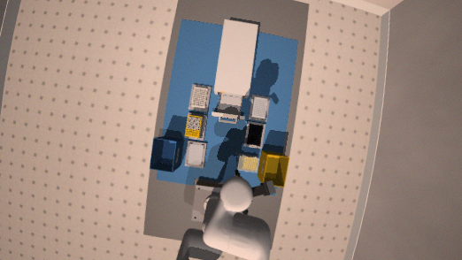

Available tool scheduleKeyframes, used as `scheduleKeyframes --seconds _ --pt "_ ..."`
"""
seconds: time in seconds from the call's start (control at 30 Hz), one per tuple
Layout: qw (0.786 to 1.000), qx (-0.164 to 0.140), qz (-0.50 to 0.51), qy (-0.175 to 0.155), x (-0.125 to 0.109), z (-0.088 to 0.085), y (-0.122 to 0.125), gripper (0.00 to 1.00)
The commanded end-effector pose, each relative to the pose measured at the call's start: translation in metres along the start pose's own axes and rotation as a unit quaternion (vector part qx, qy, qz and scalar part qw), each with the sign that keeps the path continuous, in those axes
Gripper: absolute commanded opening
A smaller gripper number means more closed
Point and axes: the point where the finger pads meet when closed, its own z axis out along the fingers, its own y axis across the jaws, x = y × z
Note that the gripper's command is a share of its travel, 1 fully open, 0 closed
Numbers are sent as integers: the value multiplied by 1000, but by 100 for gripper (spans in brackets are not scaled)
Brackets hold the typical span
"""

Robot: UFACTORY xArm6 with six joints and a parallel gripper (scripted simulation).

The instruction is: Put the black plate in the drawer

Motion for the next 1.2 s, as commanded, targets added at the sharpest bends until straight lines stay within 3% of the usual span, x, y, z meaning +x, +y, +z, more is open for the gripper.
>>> scheduleKeyframes --seconds 0.0,0.43,0.7,0.8,1.17 --pt "998 27 -61 0 -1 -8 -20 100" --pt "986 66 -154 6 -4 -21 -53 100" --pt "964 104 -244 18 -8 -34 -82 100" --pt "964 104 -244 18 -8 -35 -84 100" --pt "927 145 -343 40 -14 -52 -119 100"
